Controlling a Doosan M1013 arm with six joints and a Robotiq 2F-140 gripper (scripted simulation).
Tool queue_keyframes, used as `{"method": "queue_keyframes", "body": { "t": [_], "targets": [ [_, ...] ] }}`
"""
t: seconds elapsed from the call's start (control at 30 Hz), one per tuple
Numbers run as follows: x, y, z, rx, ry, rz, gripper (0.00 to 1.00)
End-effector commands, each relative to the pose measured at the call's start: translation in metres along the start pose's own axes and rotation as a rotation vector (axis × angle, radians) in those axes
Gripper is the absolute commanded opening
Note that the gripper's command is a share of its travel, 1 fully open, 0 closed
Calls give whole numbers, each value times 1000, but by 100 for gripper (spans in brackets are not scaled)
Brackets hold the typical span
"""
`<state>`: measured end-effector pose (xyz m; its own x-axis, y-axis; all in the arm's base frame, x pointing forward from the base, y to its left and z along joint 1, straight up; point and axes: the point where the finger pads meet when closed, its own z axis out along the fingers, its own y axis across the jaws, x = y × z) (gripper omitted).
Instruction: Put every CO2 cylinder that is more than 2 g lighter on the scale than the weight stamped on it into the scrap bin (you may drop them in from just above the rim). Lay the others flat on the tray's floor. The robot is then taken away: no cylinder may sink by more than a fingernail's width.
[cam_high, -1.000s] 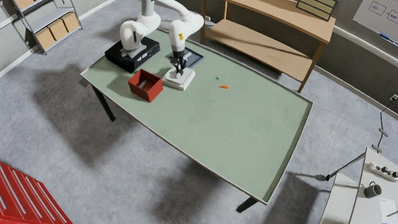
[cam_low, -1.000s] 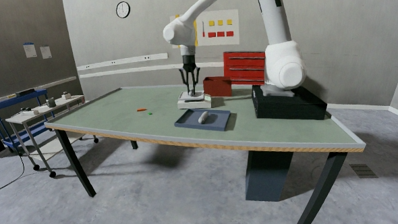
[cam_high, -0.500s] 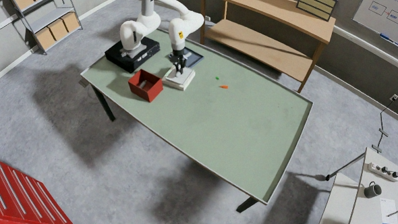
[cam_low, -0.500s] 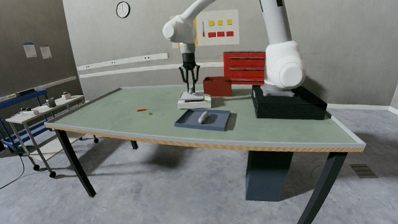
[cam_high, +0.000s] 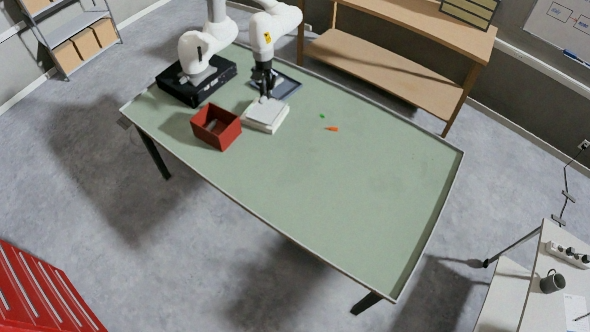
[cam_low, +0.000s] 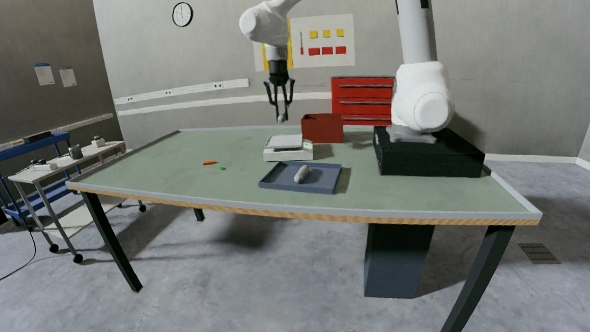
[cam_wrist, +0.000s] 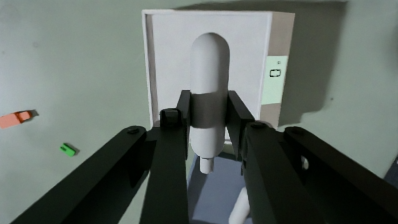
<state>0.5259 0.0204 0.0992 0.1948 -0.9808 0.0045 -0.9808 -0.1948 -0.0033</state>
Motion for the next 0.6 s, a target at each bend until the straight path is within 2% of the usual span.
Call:
{"method": "queue_keyframes", "body": {
  "t": [0.0,0.13,0.33,0.4,0.5,0.57],
  "targets": [
    [0,0,-15,0,0,0,10],
    [0,0,-21,0,0,0,10],
    [3,1,-22,0,0,0,10],
    [18,8,-22,0,0,0,10],
    [69,37,-23,0,0,0,10],
    [93,56,-23,0,0,0,10]
  ]
}}
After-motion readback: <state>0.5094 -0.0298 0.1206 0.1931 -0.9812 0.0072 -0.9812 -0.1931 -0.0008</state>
